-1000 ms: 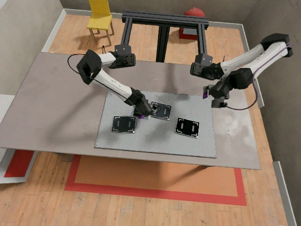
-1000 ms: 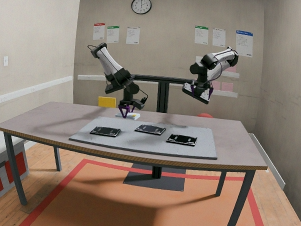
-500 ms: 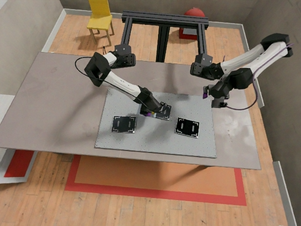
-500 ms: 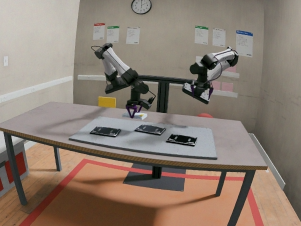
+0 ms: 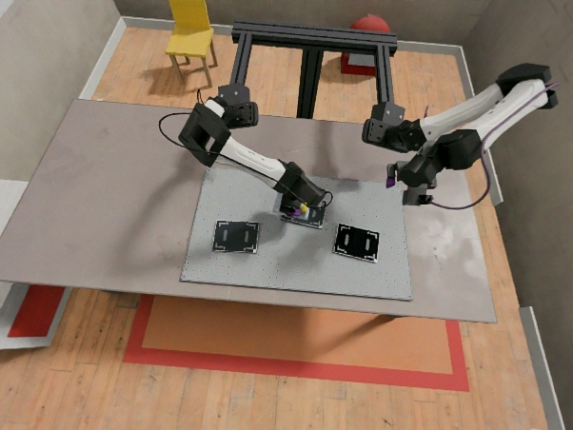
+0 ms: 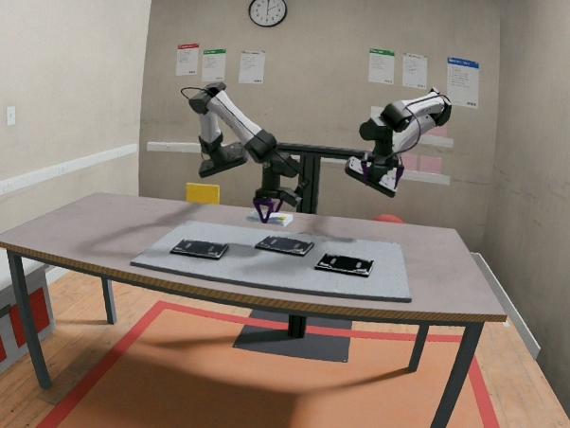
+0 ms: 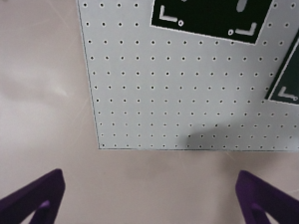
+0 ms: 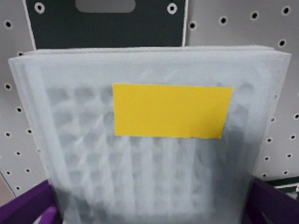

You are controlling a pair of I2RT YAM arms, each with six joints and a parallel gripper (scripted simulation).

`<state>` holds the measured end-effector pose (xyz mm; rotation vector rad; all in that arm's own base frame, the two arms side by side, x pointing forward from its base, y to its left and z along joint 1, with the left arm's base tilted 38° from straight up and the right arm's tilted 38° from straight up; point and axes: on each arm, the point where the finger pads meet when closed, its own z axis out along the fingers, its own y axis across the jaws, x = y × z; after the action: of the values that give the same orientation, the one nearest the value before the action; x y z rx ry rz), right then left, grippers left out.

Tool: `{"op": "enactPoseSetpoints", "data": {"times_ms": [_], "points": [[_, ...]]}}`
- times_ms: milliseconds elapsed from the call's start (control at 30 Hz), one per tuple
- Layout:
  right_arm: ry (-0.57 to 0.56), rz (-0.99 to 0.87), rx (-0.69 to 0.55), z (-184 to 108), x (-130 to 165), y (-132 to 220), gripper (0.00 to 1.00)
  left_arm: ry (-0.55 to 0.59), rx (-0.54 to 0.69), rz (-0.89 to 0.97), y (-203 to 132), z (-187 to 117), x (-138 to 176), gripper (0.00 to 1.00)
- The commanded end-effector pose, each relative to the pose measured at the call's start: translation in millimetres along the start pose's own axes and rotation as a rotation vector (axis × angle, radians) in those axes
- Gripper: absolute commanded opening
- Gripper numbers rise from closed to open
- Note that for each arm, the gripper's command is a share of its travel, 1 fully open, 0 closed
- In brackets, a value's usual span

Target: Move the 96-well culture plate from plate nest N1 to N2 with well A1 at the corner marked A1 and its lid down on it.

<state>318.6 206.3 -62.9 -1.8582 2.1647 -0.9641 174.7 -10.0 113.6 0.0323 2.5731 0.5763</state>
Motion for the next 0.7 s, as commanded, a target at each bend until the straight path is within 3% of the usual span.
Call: {"op": "enactPoseSetpoints", "data": {"times_ms": [0, 667], "points": [[0.002, -0.002, 0.006, -2.5, -14.3, 9.5, 0.00, -0.009, 0.013, -0.008, -1.7, -1.3, -2.7, 1.00], [-0.002, -0.004, -0.002, -2.8, -56.5, 43.7, 0.00, -0.009, 0.013, -0.008, -1.7, -1.3, -2.7, 1.00]]}}
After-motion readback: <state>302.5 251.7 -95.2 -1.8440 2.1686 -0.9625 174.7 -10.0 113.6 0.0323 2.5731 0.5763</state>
